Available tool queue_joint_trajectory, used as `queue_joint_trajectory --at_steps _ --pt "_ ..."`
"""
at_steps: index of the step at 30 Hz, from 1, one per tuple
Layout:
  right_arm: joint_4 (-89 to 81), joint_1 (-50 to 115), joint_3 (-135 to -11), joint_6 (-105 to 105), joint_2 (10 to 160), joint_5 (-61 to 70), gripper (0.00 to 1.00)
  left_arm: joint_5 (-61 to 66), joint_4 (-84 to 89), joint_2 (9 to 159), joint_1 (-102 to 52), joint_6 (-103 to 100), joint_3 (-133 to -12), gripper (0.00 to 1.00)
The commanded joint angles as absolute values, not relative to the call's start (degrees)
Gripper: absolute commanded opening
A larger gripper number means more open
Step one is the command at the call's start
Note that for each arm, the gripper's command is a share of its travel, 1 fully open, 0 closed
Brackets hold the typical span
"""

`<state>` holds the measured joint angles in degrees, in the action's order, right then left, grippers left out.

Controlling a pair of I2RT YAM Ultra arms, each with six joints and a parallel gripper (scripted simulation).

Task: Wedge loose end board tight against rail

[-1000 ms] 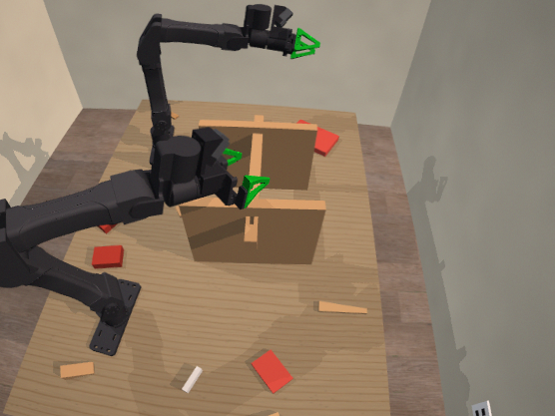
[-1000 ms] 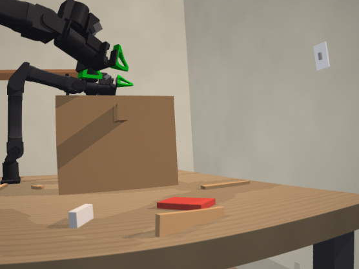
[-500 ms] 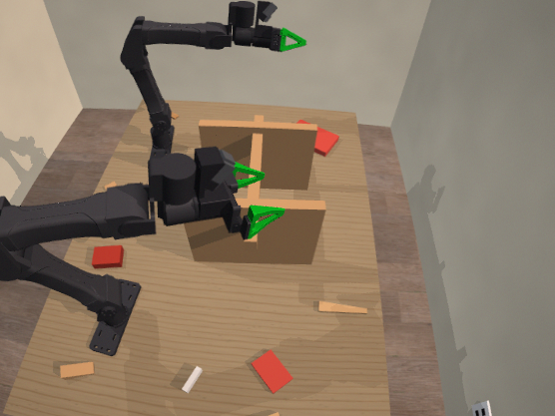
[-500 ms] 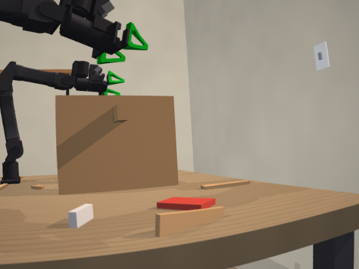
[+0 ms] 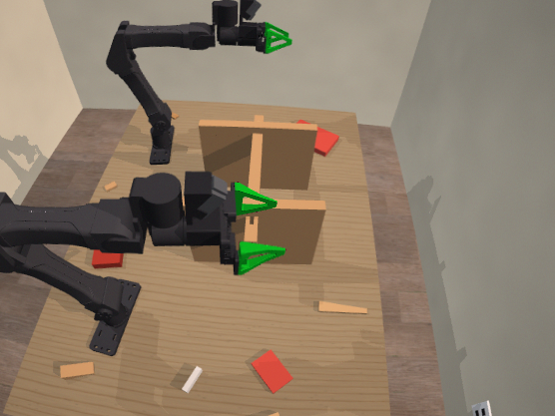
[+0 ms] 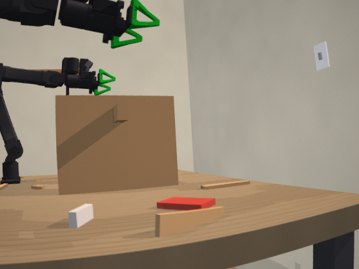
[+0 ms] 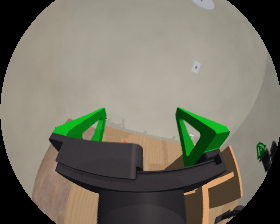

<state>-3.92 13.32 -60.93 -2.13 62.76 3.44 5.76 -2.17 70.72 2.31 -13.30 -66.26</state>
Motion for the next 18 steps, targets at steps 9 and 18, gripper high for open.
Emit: queue_joint_trajectory --at_steps 9,18 --pt "0.09 5.06 -61.49 -0.13 59.26 0.33 1.00 1.05 -0.36 62.39 0.47 -2.73 -62.33 1.00" --pt "1.04 -0.43 -61.02 0.57 58.47 0.74 1.00 -1.11 0.51 58.35 -0.67 1.26 -60.02 1.00"
